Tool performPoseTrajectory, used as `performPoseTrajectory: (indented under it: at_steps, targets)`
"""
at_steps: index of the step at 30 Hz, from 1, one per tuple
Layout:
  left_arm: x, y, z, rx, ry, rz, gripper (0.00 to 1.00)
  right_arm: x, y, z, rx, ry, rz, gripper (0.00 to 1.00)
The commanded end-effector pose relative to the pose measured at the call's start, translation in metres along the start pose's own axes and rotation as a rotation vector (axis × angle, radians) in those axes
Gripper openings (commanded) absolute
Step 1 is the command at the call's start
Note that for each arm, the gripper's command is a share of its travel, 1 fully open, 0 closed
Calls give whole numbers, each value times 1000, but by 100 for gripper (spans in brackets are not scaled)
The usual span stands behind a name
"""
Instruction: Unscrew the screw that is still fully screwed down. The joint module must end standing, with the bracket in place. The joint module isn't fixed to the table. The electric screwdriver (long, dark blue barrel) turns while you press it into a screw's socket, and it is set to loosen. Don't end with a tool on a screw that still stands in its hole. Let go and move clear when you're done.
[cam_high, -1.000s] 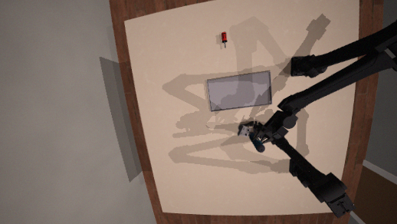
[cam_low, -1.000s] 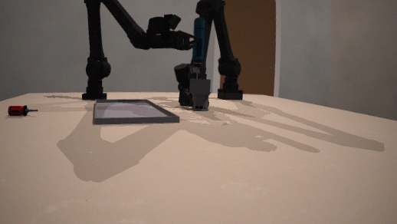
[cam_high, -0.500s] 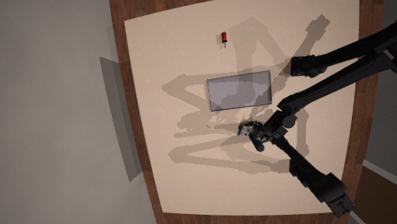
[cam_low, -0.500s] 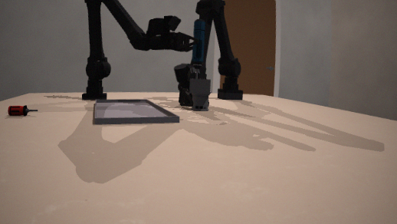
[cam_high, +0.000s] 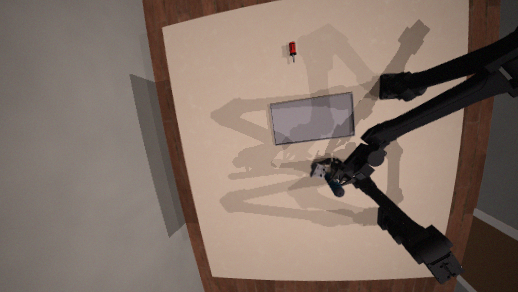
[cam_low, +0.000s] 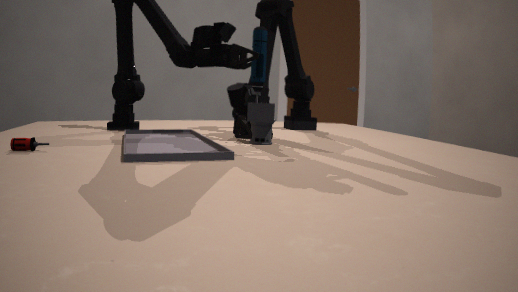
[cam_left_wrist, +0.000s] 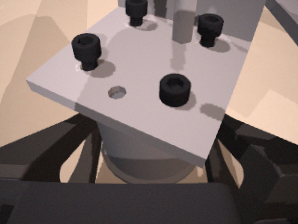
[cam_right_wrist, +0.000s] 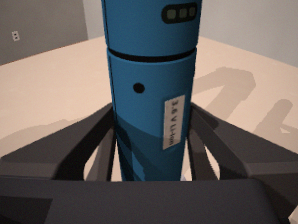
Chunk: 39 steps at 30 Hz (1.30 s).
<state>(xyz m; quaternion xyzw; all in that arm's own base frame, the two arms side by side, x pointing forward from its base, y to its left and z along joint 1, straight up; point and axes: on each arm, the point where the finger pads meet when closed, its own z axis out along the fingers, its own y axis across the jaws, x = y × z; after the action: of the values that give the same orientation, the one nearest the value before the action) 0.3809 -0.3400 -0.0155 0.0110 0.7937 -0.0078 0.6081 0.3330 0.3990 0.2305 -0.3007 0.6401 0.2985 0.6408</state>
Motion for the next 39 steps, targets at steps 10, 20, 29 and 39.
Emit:
performPoseTrajectory:
  at_steps: [10, 20, 29, 39]
  targets:
    - [11, -3, -4, 11, 1, 12, 59, -11, 1, 2, 1, -60, -11, 42]
    - [11, -3, -4, 11, 1, 12, 59, -27, 2, 5, 0, -93, -11, 42]
    - [11, -3, -4, 11, 1, 12, 59, -27, 2, 5, 0, -93, -11, 42]
    - [11, -3, -4, 11, 1, 12, 59, -12, 2, 2, -1, -67, -11, 42]
